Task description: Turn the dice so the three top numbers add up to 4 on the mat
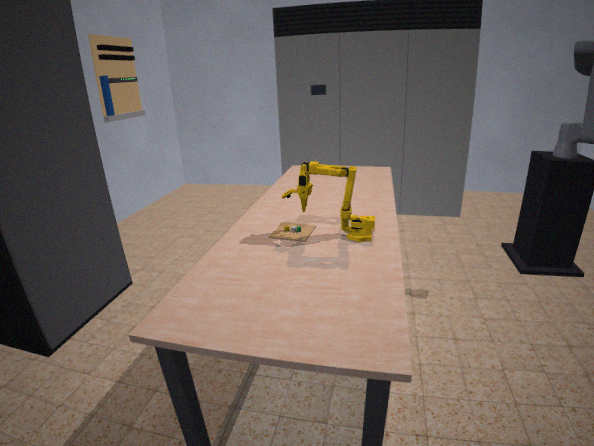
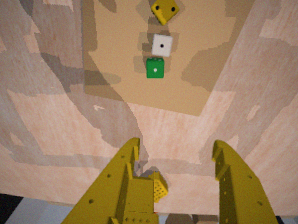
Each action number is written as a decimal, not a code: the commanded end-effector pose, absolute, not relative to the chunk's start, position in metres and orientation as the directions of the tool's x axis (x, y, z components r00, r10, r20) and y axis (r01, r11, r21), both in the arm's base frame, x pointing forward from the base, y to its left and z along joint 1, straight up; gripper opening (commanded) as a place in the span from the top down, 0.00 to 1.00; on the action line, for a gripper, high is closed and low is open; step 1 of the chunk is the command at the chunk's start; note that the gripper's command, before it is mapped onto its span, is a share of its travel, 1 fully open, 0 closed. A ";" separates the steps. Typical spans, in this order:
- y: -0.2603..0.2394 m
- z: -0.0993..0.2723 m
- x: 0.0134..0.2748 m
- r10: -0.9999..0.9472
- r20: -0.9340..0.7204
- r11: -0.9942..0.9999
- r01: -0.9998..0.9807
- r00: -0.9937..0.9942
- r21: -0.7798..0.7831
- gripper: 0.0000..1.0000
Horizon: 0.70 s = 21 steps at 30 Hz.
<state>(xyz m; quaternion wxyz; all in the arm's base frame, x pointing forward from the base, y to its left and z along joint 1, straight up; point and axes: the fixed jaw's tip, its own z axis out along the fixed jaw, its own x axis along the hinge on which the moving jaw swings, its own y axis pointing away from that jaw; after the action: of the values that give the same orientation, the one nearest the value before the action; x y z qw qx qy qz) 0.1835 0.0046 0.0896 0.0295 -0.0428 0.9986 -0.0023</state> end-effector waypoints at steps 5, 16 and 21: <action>0.001 0.113 0.168 -0.025 -0.194 1.000 -0.023 -0.981 -0.012 0.73; 0.001 0.117 0.163 -0.010 -0.220 1.000 -0.008 -0.976 -0.011 0.73; 0.001 0.117 0.163 -0.010 -0.220 1.000 -0.008 -0.976 -0.011 0.73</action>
<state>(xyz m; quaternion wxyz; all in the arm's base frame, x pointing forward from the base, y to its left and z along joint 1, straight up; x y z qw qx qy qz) 0.1632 0.0018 0.1120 0.0974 -0.0130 0.9951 -0.0053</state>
